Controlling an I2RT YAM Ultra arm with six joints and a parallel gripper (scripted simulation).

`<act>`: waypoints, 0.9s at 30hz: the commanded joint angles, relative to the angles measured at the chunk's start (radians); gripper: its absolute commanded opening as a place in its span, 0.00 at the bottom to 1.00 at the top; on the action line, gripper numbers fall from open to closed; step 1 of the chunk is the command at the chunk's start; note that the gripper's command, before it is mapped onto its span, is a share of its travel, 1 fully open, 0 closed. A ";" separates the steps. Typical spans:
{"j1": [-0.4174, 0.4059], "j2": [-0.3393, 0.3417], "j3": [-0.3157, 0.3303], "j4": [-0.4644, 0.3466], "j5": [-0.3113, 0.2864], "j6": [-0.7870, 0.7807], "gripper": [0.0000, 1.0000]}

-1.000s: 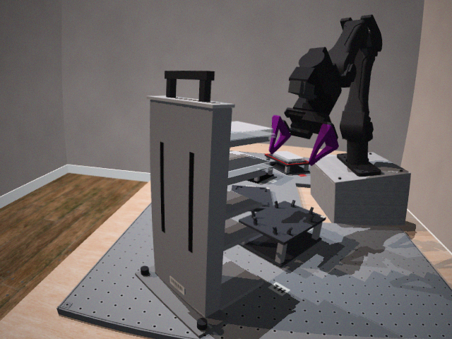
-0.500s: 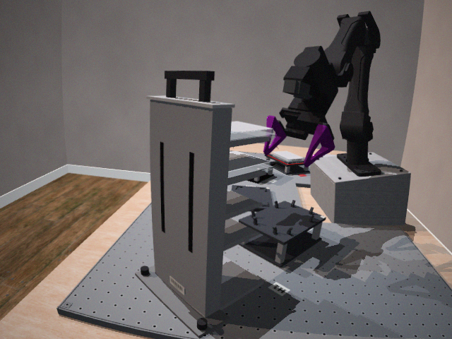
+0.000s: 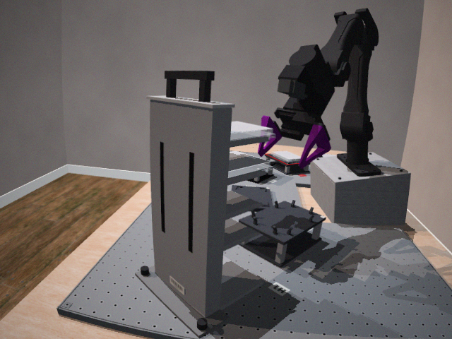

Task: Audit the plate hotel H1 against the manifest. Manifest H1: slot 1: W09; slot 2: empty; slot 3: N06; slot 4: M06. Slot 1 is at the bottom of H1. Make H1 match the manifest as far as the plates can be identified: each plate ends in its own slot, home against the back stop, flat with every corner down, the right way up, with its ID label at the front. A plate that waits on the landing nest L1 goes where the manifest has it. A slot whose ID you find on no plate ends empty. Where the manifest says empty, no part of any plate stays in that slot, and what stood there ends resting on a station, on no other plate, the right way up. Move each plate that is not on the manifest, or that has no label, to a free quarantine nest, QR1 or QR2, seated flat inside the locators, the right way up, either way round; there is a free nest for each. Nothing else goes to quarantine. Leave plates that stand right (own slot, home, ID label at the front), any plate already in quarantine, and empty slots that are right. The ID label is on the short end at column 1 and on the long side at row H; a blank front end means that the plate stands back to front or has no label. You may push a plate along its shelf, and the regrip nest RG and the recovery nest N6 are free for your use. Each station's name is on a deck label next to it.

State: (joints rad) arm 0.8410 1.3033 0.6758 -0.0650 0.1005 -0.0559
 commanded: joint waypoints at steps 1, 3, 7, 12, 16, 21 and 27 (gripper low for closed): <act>0.000 0.007 0.028 0.019 -0.001 -0.003 1.00; 0.000 0.018 0.037 0.020 -0.001 -0.003 1.00; -0.001 0.040 0.056 0.023 -0.002 -0.003 1.00; -0.001 0.056 0.070 0.025 -0.002 -0.003 1.00; -0.002 0.077 0.089 0.027 -0.003 -0.004 1.00; -0.003 0.103 0.114 0.029 -0.003 -0.004 1.00; -0.003 0.123 0.133 0.030 -0.004 -0.005 1.00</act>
State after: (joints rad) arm 0.8375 1.4269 0.7891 -0.0483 0.0978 -0.0582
